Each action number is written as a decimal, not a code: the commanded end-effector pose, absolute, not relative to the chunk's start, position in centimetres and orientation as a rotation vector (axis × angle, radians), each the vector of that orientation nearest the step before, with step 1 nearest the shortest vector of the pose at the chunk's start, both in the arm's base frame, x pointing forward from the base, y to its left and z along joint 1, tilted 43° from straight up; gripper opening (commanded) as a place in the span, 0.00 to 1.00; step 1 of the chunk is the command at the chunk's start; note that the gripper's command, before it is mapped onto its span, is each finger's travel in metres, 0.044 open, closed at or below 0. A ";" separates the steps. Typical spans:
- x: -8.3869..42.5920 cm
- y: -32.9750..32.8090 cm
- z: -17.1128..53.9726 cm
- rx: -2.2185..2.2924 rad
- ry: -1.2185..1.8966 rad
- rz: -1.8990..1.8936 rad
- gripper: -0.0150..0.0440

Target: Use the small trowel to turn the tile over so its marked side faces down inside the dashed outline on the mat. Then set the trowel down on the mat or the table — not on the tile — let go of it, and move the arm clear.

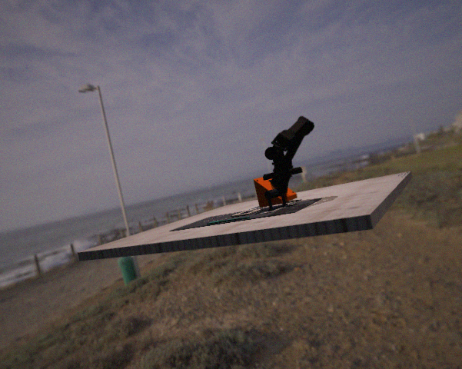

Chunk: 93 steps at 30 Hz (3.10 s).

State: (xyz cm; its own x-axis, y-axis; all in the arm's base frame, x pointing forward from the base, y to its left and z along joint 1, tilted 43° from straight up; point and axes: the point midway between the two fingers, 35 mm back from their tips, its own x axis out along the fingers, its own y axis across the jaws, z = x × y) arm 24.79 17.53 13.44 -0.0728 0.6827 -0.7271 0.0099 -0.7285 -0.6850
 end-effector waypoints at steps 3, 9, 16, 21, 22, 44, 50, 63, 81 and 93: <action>24.8 17.5 13.4 -1.729 -0.744 1.852 0.30; 25.1 18.8 15.4 -1.730 -0.745 1.852 0.42; 25.1 20.9 18.5 -1.728 -0.748 1.849 0.42; 24.8 22.2 20.7 -1.725 -0.752 1.846 0.42; 24.7 22.4 20.9 -1.724 -0.752 1.845 0.42; 24.7 22.4 20.8 -1.720 -0.765 1.844 0.42; 24.7 22.4 20.8 -1.720 -0.765 1.844 0.38; 24.7 22.4 20.8 -1.720 -0.765 1.844 0.25; 25.6 21.8 20.4 -1.534 -0.460 1.852 0.71; 26.9 21.0 19.9 -1.255 -0.058 1.808 0.71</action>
State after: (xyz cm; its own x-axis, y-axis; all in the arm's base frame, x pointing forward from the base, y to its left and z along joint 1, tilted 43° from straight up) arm 26.56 21.11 19.92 -0.0716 0.6840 -0.7259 -0.5682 -0.6262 -0.5340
